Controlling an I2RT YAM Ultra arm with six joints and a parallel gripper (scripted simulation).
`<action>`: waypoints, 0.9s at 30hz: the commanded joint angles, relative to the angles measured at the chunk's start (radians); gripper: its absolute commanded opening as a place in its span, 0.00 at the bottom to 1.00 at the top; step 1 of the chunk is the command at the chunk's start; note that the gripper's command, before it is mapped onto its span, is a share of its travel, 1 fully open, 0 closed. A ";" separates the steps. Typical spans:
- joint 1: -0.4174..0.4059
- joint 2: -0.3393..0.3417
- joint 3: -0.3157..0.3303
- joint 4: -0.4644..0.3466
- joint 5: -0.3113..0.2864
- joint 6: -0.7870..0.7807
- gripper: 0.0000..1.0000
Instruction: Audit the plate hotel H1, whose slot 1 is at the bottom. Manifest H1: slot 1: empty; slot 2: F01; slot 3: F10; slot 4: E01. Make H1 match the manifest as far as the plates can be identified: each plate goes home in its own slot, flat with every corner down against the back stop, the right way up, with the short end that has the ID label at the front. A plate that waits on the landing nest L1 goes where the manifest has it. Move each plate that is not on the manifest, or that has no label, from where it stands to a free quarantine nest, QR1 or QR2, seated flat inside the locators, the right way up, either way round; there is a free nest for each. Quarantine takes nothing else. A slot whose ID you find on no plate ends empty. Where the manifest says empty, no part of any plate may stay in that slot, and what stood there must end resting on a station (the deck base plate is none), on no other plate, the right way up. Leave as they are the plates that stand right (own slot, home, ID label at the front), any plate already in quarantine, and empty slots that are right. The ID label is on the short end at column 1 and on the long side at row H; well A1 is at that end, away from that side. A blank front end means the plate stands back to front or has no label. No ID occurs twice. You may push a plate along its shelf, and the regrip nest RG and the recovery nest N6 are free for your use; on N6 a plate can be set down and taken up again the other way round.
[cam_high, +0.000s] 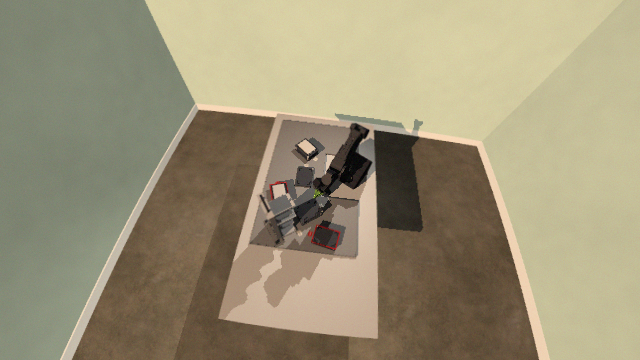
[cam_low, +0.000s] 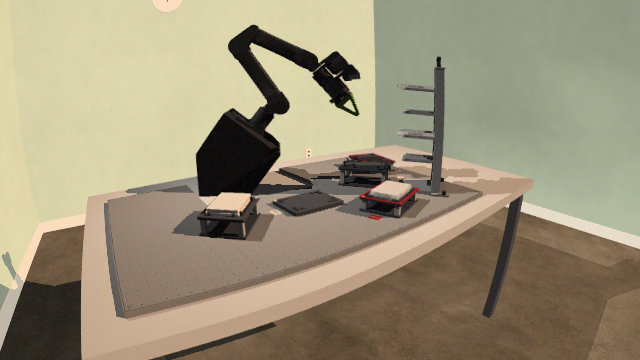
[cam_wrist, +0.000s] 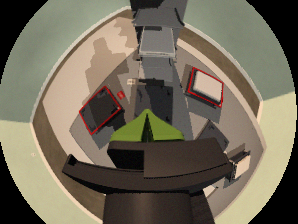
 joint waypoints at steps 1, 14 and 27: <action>0.089 0.028 0.045 0.030 0.186 0.034 0.00; 0.069 -0.013 0.045 0.026 0.184 0.031 0.00; 0.074 -0.013 0.045 0.027 0.182 0.030 0.00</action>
